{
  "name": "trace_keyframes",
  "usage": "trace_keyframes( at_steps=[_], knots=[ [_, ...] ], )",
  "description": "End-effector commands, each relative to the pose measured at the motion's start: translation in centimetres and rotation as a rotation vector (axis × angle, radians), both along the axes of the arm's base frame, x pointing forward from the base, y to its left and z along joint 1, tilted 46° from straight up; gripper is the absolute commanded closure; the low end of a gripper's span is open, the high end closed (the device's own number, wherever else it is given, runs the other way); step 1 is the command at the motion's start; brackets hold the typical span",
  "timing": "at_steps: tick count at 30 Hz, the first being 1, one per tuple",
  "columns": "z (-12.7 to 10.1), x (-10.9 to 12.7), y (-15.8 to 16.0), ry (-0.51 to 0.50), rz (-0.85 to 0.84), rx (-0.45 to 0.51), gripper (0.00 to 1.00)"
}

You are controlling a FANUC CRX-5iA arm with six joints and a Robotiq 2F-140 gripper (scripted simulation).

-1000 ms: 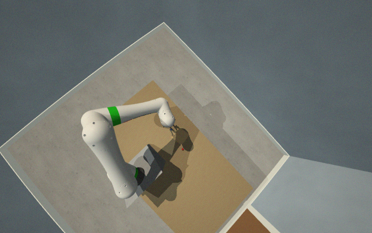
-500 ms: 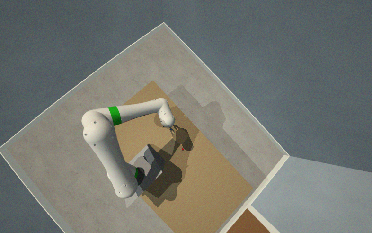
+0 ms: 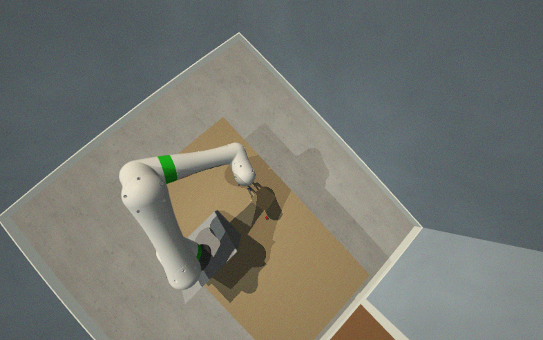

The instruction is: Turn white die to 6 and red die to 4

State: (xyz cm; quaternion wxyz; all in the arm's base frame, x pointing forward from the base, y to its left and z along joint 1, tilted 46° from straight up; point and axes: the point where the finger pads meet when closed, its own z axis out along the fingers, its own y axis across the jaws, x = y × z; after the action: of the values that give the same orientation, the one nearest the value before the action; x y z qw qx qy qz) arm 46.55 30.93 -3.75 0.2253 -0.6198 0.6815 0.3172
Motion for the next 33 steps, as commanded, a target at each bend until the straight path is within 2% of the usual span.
trace_keyframes(
  at_steps=[1,15,16,33],
  knots=[
    [0.01,0.02,-0.02,0.000,0.000,0.000,0.81],
    [0.01,0.02,-0.02,0.000,0.000,0.000,0.81],
    [0.01,0.02,-0.02,0.000,0.000,0.000,0.93],
    [0.01,0.02,-0.02,0.000,0.000,0.000,0.93]
  ],
)
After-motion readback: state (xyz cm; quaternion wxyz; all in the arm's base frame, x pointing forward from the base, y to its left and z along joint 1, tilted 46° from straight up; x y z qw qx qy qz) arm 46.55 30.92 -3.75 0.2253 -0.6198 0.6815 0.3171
